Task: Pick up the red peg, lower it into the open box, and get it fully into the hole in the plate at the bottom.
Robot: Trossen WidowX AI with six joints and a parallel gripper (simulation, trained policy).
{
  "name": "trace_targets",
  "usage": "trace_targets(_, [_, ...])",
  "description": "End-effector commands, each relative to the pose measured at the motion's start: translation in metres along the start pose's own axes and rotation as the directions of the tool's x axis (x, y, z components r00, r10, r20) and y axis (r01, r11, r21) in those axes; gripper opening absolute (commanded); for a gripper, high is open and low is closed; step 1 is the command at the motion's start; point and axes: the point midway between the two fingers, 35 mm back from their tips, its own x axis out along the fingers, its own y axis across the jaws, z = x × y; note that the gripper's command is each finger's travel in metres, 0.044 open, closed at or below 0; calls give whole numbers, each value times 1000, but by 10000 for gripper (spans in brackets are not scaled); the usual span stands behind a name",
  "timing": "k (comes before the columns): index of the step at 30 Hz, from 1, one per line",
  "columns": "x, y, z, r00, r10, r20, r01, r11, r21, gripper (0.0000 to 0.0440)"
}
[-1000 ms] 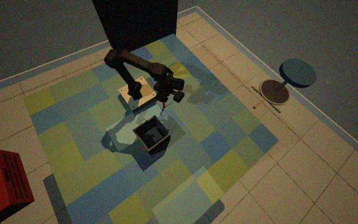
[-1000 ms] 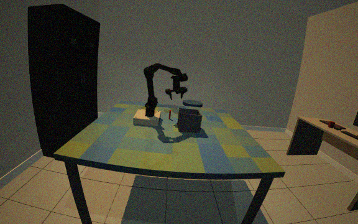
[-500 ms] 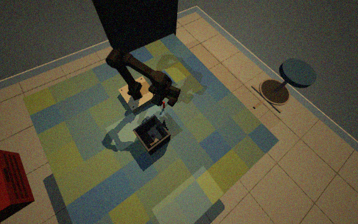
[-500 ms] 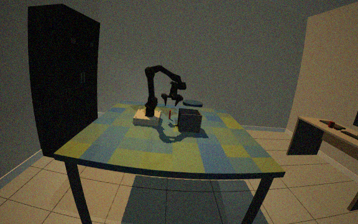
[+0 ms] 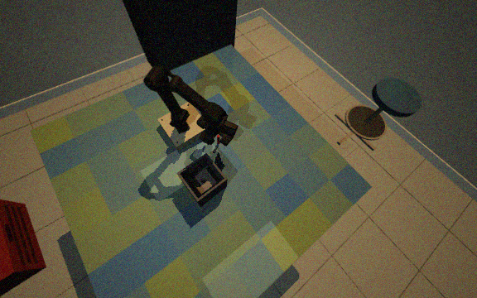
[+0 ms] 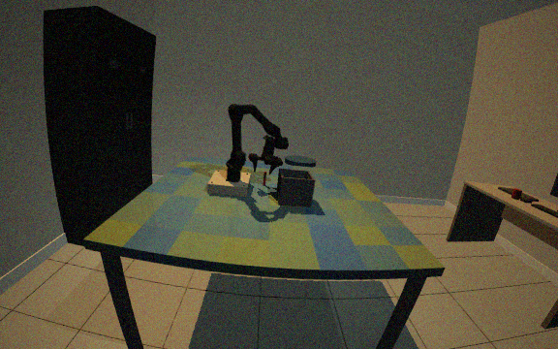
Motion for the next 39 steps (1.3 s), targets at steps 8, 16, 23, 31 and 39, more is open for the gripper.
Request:
trace_targets(8, [31,3,6,1000,14,13,-14,999,50,383])
trace_targets(16, [43,13,3,1000,29,4,-29,999,35,192])
trace_targets(23, [48,20,-1,999,37,-15,-37,999,3,24])
trace_targets(31, [37,29,-7,995,89,-51,-88,996,16,0])
trace_targets(39, [15,39,-15,983,159,-93,-156,987,43,0])
